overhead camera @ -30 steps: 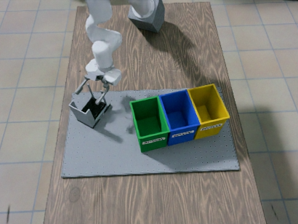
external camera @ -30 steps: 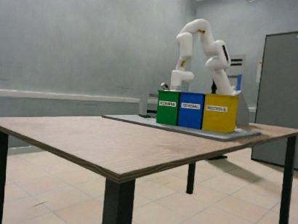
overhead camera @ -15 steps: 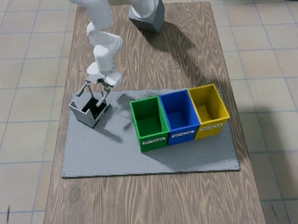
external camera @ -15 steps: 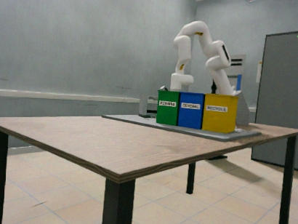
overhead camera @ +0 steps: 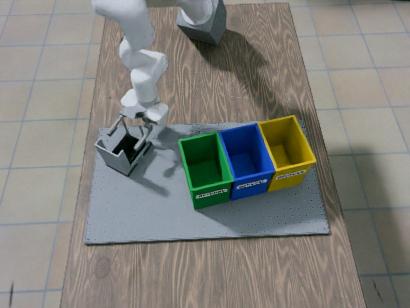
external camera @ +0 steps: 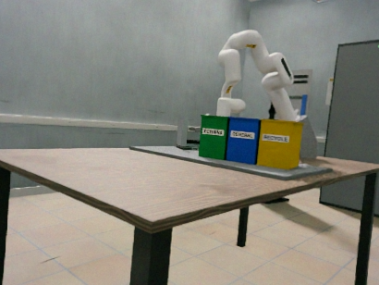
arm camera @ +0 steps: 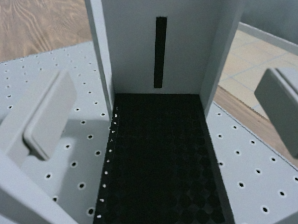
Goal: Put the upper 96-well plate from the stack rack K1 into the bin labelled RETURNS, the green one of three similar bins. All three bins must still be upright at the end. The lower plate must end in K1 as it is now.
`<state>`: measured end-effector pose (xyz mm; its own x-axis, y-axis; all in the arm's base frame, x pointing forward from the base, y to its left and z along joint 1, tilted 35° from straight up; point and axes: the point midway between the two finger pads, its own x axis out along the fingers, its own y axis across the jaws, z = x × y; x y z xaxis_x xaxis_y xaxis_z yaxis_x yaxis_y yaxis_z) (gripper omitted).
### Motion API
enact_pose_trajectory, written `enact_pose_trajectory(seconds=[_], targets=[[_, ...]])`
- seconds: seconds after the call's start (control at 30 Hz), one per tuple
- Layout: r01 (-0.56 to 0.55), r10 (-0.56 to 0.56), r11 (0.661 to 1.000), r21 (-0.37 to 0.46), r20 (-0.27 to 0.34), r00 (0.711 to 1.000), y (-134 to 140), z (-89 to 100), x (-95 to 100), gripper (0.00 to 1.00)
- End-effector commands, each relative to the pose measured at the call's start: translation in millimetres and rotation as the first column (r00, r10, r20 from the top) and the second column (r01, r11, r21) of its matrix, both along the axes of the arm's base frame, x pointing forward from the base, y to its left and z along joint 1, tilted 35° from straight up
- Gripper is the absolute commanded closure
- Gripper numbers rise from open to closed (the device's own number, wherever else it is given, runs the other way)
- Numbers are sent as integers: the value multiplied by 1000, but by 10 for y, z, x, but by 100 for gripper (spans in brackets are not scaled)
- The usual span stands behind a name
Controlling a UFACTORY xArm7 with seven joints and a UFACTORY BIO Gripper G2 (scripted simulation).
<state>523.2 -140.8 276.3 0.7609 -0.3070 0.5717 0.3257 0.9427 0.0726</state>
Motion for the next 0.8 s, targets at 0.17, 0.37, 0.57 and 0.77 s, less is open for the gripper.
enact_pose_trajectory(seconds=[0.17,0.37,0.57,0.77], targets=[[-17,17,1000,15,8,1000,-23,-127,99,63],[-17,17,1000,15,8,1000,-30,-181,137,63],[-17,17,1000,15,8,1000,-41,-262,194,63],[-17,17,1000,15,8,1000,-43,-279,206,63]])
